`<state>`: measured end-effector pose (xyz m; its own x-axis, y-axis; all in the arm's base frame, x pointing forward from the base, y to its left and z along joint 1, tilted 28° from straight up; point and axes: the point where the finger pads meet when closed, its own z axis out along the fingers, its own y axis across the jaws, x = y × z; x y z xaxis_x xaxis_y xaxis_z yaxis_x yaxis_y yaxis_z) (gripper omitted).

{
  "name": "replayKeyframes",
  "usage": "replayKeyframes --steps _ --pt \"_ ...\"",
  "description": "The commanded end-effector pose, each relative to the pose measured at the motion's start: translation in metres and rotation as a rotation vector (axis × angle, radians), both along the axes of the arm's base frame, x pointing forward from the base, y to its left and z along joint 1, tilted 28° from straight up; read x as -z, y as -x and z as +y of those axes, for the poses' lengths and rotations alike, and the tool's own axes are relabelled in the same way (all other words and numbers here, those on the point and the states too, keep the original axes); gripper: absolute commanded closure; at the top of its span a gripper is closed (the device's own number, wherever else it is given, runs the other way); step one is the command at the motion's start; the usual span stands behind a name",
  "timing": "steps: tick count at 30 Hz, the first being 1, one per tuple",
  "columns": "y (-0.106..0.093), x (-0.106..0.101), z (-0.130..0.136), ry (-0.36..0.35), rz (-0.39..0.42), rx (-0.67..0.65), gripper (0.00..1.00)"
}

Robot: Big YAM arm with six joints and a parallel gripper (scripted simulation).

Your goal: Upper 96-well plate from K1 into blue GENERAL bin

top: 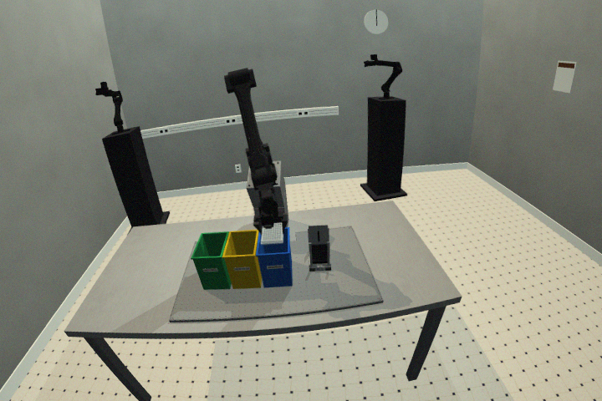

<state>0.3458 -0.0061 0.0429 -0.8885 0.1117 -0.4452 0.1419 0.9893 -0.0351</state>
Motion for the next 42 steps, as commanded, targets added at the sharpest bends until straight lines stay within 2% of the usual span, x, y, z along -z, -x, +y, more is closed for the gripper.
replayKeyframes --steps 1,10,12,13,15,17,32,34,42 --pt "-0.022 -0.011 -0.003 0.0 -0.049 0.0 1.0" --pt "-0.028 0.004 -0.003 0.0 -0.046 -0.002 1.0" --pt "-0.029 0.001 -0.001 -0.002 -0.055 -0.006 1.0" --pt "-0.031 -0.007 -0.001 -0.002 -0.078 -0.006 1.0" --pt "-0.031 -0.007 -0.001 -0.002 -0.078 -0.006 1.0" --pt "-0.03 -0.001 -0.001 -0.002 -0.06 -0.006 1.0" --pt "-0.028 -0.001 0.0 -0.002 -0.06 -0.006 1.0" --pt "-0.026 0.007 -0.001 -0.001 -0.041 -0.006 1.0" --pt "-0.026 0.013 -0.004 0.0 -0.04 0.0 1.0"
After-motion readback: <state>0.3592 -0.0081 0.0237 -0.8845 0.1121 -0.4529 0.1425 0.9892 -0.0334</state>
